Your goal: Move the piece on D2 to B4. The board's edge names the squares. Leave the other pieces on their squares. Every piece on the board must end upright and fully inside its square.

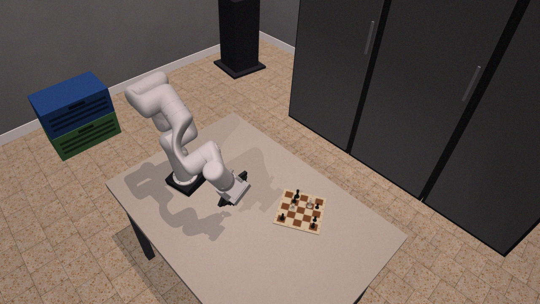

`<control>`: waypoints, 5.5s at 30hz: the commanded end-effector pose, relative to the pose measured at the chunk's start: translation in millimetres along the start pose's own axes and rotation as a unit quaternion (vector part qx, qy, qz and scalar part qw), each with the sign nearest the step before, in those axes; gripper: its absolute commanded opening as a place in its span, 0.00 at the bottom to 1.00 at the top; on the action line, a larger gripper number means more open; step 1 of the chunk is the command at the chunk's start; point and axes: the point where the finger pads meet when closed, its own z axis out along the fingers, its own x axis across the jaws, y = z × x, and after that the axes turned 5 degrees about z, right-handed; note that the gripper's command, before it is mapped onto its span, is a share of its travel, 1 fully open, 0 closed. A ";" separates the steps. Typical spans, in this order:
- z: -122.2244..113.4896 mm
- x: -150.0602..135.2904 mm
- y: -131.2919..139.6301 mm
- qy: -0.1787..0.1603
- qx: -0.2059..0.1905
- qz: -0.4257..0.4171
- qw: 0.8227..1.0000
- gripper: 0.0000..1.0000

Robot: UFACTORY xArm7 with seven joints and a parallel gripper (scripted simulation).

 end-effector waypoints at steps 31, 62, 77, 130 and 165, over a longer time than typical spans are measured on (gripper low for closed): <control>141.3 -128.6 31.6 -0.327 0.124 -0.132 0.928 1.00; 203.0 -59.0 61.3 -0.163 0.330 -0.145 0.918 1.00; 209.1 -10.3 87.8 -0.036 0.376 -0.158 0.912 1.00; 210.7 19.6 111.6 0.044 0.384 -0.163 0.908 1.00; 198.6 13.5 112.7 0.044 0.384 -0.164 0.908 1.00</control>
